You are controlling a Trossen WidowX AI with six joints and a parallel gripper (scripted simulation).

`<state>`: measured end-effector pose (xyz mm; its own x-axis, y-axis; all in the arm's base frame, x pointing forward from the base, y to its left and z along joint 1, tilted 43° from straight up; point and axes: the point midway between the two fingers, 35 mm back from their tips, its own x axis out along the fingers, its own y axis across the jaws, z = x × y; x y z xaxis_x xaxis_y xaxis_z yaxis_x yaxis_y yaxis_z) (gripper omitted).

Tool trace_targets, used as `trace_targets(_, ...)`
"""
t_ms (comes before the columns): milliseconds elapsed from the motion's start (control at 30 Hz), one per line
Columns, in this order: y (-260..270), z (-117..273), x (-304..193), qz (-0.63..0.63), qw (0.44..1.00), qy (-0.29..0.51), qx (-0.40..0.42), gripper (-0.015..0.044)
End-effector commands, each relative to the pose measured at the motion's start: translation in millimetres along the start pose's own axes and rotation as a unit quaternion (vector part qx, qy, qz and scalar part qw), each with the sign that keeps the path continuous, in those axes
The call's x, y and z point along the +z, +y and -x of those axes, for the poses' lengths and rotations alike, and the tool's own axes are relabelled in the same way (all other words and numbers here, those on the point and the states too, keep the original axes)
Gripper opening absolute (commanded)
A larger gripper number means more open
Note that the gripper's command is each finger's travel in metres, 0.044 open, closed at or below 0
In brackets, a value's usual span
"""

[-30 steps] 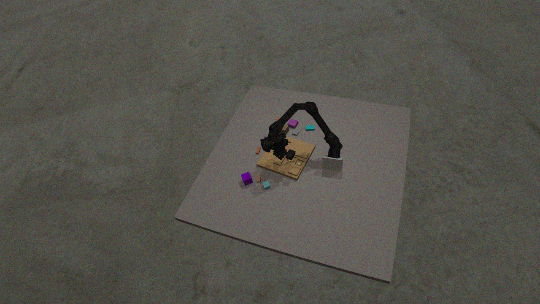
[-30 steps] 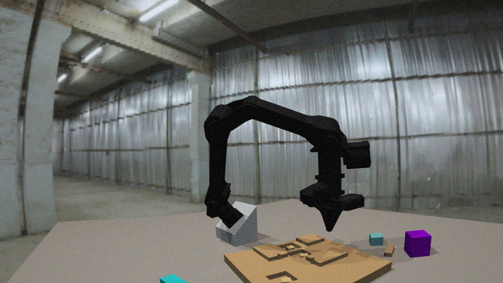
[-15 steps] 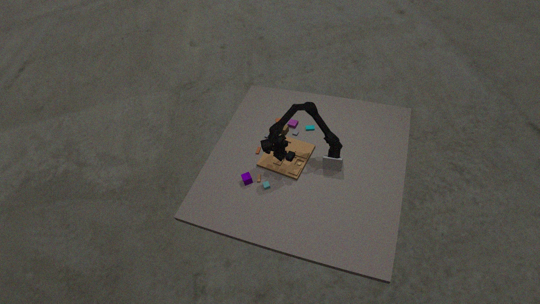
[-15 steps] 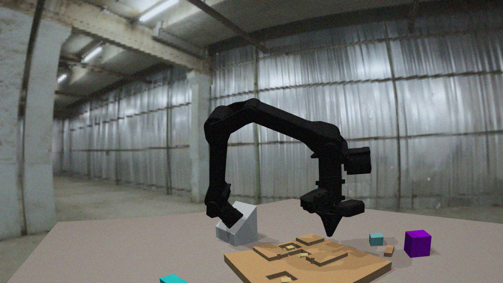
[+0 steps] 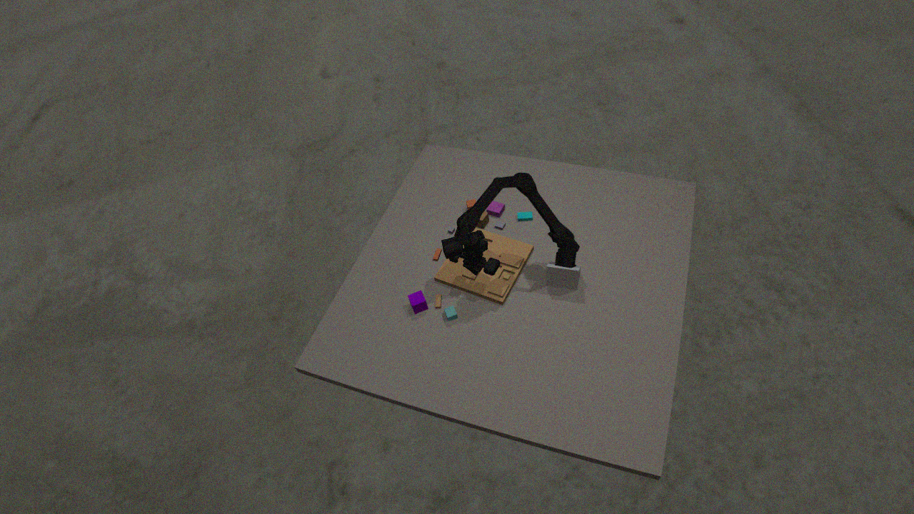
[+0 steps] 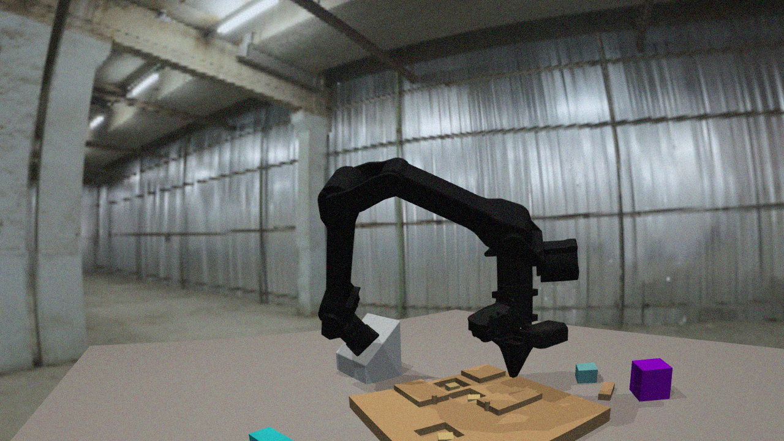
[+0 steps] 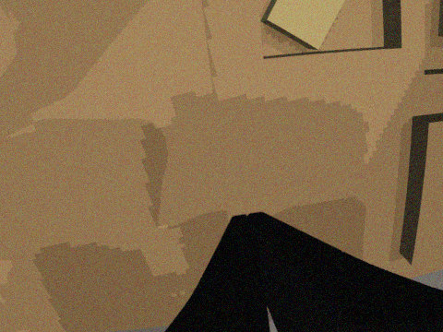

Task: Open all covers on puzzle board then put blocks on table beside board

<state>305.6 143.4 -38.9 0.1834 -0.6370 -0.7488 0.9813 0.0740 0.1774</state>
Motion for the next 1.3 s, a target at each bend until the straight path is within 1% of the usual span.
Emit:
trace_targets(0,-1.5,-8.2,2.3,0.003,1.000,-0.005,-0.003,0.0000)
trace_targets(633,-2.3,-26.7,3.9,0.003,1.000,-0.006,-0.003,0.0000)
trace_targets(1267,14.1,-27.2,-1.0,0.003,1.000,-0.005,-0.002,0.0000)
